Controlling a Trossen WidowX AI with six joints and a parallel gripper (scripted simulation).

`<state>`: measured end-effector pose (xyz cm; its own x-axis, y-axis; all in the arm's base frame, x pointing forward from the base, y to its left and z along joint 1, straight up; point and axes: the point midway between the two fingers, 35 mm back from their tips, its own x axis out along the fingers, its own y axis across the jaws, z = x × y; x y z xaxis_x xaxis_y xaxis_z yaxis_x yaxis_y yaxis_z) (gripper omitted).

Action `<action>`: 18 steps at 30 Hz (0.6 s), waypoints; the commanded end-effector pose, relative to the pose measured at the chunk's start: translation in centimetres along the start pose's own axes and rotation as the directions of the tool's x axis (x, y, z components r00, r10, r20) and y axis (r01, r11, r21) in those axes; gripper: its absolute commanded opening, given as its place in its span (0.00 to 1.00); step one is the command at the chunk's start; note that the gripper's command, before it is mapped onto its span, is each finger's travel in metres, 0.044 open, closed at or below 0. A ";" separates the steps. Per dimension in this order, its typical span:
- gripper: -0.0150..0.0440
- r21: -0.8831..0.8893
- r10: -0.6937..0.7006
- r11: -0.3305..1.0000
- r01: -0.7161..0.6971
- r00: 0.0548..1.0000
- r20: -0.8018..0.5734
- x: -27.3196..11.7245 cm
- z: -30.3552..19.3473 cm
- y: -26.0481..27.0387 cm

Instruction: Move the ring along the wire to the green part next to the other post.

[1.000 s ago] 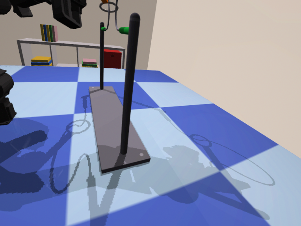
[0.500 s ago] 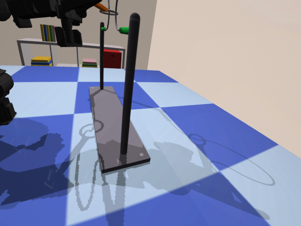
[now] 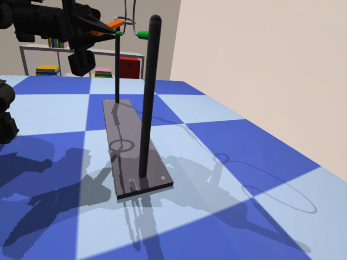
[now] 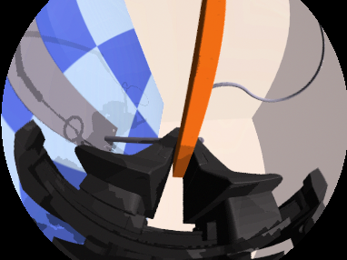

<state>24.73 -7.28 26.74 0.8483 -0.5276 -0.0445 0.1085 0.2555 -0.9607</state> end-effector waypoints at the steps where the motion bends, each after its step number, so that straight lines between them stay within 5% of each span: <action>1: 0.00 0.070 0.052 0.996 -0.052 0.999 -0.012 -0.2 -0.1 1.6; 18: 0.00 0.414 0.255 0.875 -0.252 0.966 0.049 -1.2 1.5 7.7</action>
<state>25.03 -4.03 20.96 0.8616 -0.4383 -0.2561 0.1029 0.6449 -0.7573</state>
